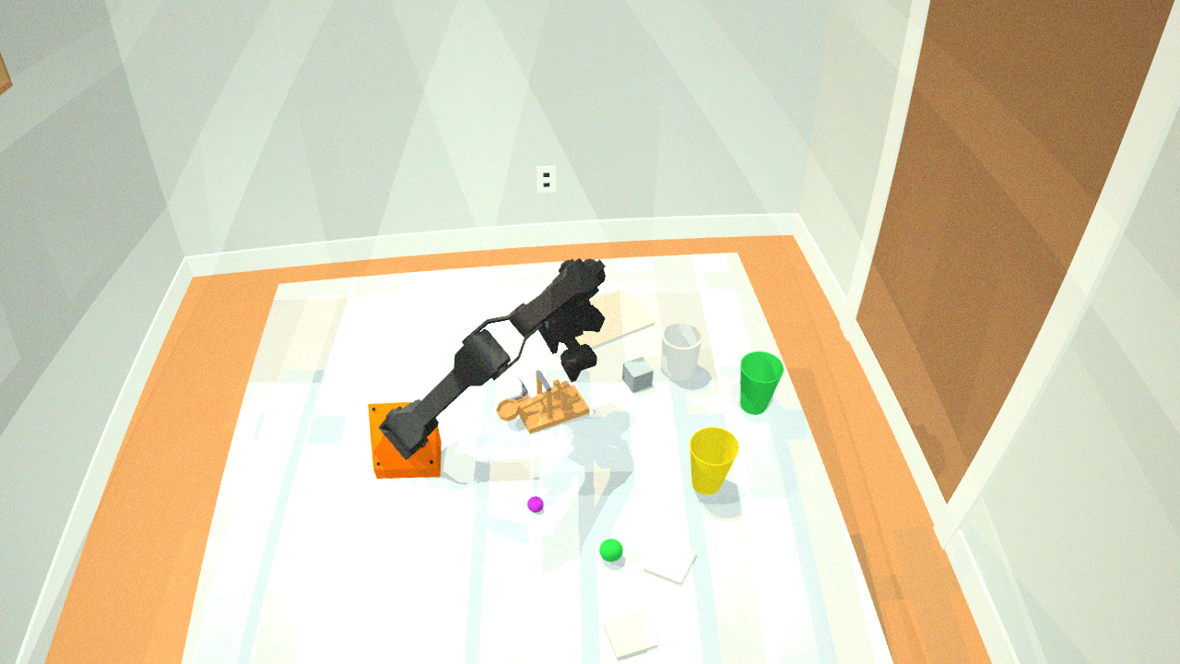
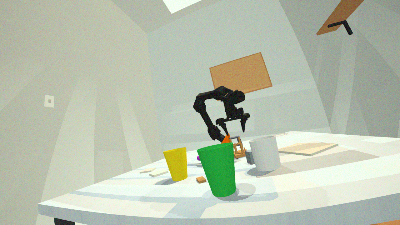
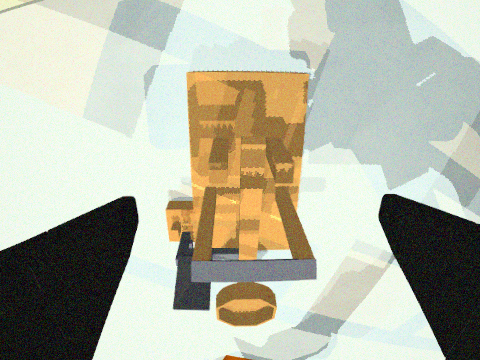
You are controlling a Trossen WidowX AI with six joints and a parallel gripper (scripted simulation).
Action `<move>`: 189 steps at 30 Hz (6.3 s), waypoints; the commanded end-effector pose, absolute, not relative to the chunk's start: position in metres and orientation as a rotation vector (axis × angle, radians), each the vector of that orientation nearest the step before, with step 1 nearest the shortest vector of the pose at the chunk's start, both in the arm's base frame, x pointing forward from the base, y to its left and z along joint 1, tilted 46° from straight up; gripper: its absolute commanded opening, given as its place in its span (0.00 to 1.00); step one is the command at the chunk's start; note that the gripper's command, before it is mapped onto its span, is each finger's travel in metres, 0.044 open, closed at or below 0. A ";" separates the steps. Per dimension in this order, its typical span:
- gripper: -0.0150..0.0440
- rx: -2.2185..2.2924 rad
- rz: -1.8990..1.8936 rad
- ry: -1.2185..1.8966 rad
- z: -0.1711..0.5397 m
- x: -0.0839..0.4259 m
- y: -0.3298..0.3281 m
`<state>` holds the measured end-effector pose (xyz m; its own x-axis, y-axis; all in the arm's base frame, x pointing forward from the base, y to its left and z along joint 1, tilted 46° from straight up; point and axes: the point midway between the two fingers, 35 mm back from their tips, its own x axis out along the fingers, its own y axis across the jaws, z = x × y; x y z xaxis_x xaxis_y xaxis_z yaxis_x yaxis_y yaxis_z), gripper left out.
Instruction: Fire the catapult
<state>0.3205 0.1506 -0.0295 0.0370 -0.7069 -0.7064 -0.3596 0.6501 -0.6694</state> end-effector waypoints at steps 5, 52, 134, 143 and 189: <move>1.00 -0.907 -0.335 1.568 -0.058 0.320 0.121; 0.64 -0.904 -0.337 1.568 -0.092 0.322 0.087; 1.00 -0.903 -0.331 1.567 -0.034 0.323 0.149; 1.00 -0.906 -0.334 1.568 -0.041 0.320 0.138; 0.82 -0.903 -0.338 1.567 -0.092 0.322 0.086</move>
<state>0.3221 0.0856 -0.0923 0.0382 -0.7065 -0.7066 -0.3522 0.6522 -0.6712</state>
